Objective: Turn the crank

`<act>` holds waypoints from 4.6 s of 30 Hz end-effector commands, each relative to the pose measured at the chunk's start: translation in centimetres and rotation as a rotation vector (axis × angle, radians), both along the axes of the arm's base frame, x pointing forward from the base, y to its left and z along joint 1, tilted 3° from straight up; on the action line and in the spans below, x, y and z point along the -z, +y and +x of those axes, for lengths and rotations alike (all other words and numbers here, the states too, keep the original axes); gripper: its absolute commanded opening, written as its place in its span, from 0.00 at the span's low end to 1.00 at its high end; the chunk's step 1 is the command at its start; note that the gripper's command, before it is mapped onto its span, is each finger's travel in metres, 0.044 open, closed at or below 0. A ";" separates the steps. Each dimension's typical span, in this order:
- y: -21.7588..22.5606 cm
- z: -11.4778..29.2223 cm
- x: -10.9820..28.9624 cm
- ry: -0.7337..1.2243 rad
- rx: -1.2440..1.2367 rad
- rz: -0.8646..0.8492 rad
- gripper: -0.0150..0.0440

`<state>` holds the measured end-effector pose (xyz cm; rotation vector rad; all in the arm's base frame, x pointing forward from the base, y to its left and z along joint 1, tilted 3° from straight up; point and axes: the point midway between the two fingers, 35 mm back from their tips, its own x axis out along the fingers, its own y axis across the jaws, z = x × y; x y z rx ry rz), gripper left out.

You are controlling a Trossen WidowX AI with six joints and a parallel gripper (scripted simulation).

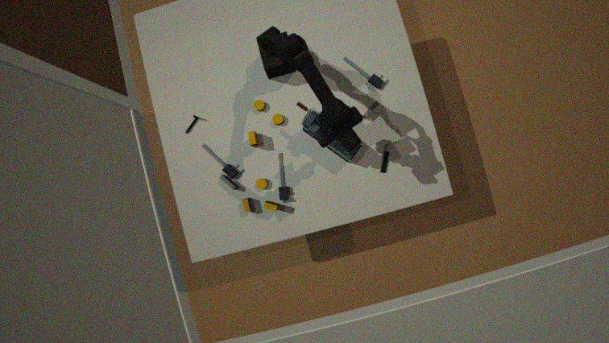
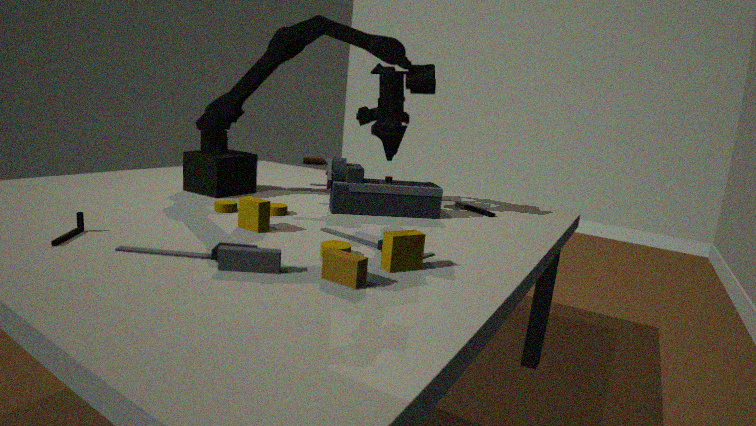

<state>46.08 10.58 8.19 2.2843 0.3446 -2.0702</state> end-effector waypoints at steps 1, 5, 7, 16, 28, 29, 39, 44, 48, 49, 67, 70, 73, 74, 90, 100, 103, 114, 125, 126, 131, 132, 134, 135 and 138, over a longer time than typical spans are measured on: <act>0.0 0.0 0.0 0.000 0.000 0.000 0.60; 0.0 0.0 0.0 0.000 0.000 0.000 0.42; 0.0 0.0 0.0 0.000 0.000 0.000 0.33; 0.0 0.0 0.0 0.000 0.000 0.000 0.25; 0.0 0.0 0.0 0.000 0.000 -0.001 0.30; 0.0 0.0 0.0 0.000 0.000 -0.001 0.34; 0.0 0.0 0.0 0.000 0.000 -0.001 0.79; 0.0 0.0 0.0 0.000 0.000 -0.001 1.00; 0.0 0.0 0.0 0.000 0.000 -0.001 0.87; 0.0 0.0 0.0 0.000 0.000 -0.001 0.82; 0.0 0.0 0.0 0.000 0.000 -0.001 0.25; 0.0 0.0 0.0 0.000 0.000 -0.001 0.25; 0.0 0.0 0.0 0.000 0.001 -0.002 0.25; 0.0 0.0 0.0 0.000 0.001 -0.002 0.25; 0.0 0.0 0.0 0.000 0.001 -0.002 0.70; 0.0 0.0 0.0 0.000 0.001 -0.002 0.91; 0.0 0.0 0.0 0.000 0.001 -0.002 0.78; 0.0 0.0 0.0 0.000 0.001 -0.002 0.29; 0.0 0.0 0.0 0.000 0.001 -0.002 0.25; 0.0 0.0 0.0 0.000 0.001 -0.002 0.25; 0.0 0.0 0.0 0.000 0.001 -0.002 0.25; 0.0 0.0 0.0 0.000 0.001 -0.002 0.25; 0.0 0.0 0.0 0.000 0.001 -0.002 0.30; 0.0 0.0 0.0 0.000 0.001 -0.002 0.34; 0.0 0.0 0.0 0.000 0.001 -0.002 0.48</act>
